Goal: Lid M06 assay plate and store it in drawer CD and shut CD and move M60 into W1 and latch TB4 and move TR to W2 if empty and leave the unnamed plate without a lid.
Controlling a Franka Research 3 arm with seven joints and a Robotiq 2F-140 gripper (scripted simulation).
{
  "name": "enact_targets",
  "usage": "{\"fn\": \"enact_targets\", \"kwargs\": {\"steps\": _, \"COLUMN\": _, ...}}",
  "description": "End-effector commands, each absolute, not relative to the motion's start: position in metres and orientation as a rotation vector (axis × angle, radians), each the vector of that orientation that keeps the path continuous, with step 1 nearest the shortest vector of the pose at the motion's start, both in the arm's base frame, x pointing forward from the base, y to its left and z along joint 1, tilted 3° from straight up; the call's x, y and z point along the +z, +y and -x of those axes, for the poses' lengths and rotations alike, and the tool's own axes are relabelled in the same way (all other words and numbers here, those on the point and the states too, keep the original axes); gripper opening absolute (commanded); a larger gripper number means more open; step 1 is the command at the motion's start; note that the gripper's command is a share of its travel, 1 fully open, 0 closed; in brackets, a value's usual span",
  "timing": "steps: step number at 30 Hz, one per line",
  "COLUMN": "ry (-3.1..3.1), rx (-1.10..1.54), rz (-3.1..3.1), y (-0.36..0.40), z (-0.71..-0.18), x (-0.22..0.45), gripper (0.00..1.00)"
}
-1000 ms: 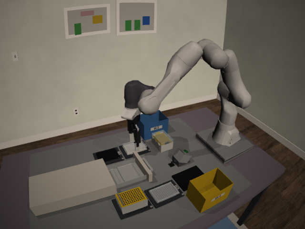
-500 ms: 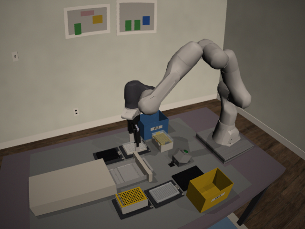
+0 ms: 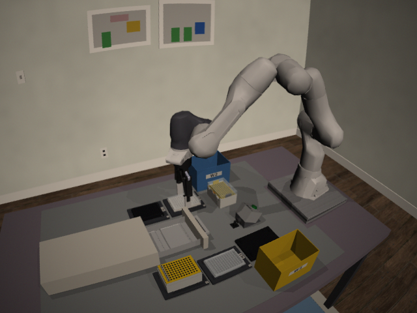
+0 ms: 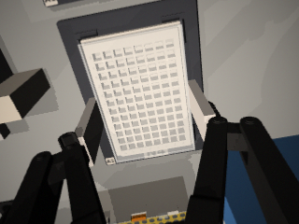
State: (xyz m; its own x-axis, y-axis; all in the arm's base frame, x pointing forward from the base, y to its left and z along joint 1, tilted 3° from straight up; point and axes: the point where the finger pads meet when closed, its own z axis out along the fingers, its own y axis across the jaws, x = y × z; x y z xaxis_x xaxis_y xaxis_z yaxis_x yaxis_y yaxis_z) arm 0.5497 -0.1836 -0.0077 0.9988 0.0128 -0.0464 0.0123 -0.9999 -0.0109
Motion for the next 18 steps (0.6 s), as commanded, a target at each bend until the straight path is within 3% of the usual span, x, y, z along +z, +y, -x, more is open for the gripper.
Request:
{"fn": "enact_targets", "kwargs": {"steps": 1, "ry": -0.028, "rx": 0.073, "rz": 3.129, "y": -0.1836, "z": -0.5491, "x": -0.0102, "gripper": 0.00}}
{"fn": "enact_targets", "kwargs": {"steps": 16, "ry": -0.028, "rx": 0.073, "rz": 3.129, "y": -0.1836, "z": -0.5493, "x": -0.0109, "gripper": 0.00}}
{"fn": "enact_targets", "kwargs": {"steps": 17, "ry": -0.028, "rx": 0.073, "rz": 3.129, "y": -0.1836, "z": -0.5493, "x": -0.0109, "gripper": 0.66}}
{"fn": "enact_targets", "kwargs": {"steps": 18, "ry": -0.028, "rx": 0.073, "rz": 3.129, "y": -0.1836, "z": -0.5493, "x": -0.0109, "gripper": 0.66}}
